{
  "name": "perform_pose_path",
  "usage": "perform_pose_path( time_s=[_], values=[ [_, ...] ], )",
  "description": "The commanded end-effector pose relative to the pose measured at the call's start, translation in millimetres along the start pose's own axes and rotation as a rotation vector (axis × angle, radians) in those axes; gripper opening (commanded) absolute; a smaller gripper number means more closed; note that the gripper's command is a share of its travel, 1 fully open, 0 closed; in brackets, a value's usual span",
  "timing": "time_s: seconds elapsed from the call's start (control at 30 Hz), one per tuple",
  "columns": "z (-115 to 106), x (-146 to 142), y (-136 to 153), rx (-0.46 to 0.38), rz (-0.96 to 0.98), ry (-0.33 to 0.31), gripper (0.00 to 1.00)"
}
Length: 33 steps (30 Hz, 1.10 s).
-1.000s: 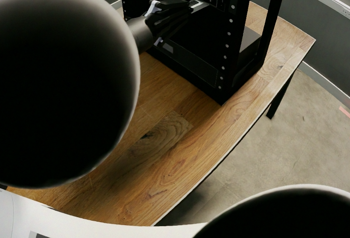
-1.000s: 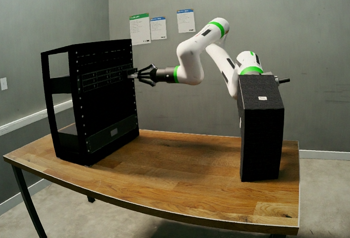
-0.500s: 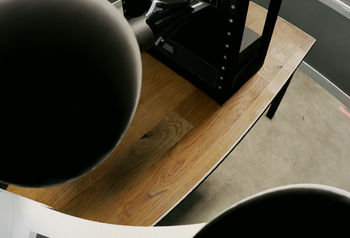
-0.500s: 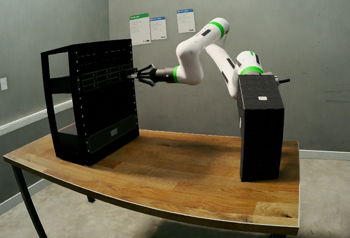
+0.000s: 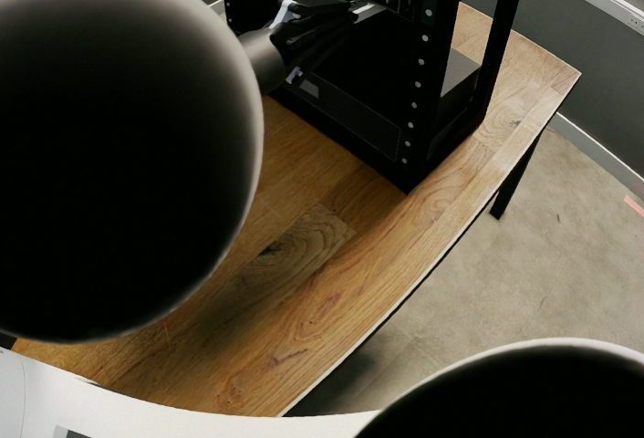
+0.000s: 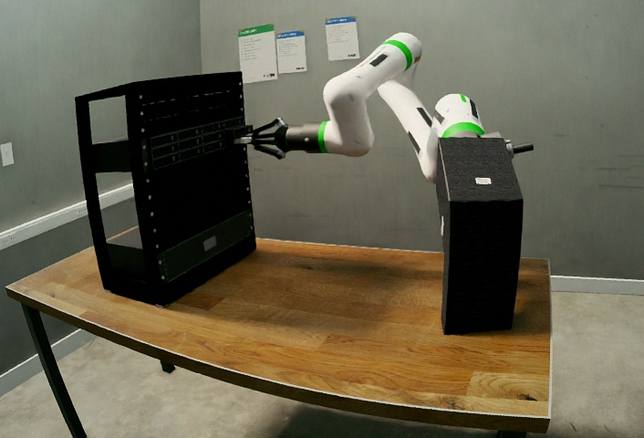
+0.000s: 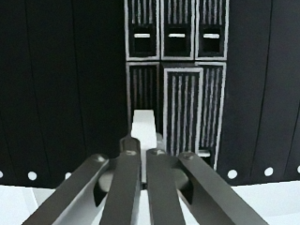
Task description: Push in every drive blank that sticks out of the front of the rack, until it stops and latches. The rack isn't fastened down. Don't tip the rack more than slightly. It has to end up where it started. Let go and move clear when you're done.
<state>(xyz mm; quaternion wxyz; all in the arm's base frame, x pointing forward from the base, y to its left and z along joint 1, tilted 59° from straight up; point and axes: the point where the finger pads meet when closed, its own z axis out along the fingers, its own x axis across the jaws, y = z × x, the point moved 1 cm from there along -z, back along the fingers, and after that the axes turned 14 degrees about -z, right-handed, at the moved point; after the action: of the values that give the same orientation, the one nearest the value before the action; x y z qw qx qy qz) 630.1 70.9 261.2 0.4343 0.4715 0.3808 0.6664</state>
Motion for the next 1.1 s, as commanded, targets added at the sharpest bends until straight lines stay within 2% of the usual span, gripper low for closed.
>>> perform_pose_path(
  time_s=[0.0, 1.07],
  values=[
    [2.0, 0.9, 0.1, 0.000, 0.001, 0.001, 0.10],
    [2.9, 0.9, 0.1, 0.000, 0.001, 0.001, 0.10]
  ],
)
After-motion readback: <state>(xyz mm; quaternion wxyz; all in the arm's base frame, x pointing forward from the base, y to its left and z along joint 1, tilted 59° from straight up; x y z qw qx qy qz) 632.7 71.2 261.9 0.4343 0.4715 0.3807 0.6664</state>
